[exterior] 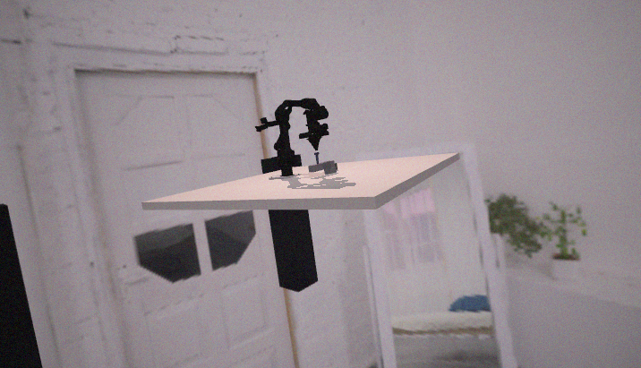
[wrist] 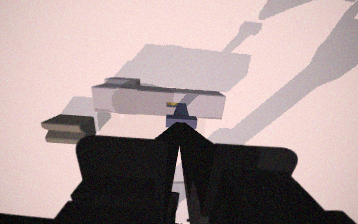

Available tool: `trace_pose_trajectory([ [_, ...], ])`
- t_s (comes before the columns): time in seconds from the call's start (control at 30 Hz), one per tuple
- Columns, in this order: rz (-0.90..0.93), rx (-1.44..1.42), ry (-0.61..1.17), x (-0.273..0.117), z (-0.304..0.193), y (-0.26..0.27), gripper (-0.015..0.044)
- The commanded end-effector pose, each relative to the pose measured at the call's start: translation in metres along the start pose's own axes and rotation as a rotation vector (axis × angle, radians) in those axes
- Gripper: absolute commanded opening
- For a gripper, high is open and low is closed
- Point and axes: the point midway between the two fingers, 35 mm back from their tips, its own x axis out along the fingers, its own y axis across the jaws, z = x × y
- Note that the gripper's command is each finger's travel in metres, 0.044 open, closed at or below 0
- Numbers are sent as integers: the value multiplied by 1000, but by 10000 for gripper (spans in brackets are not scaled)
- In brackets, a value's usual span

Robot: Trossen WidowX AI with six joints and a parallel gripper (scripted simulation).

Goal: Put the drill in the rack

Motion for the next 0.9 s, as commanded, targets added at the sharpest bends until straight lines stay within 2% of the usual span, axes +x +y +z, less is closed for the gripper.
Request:
trace_pose_trajectory([
  [0.0,-1,-3,8,3,0,-1,0],
  [0.87,-1,-7,17,21,0,-1,0],
])
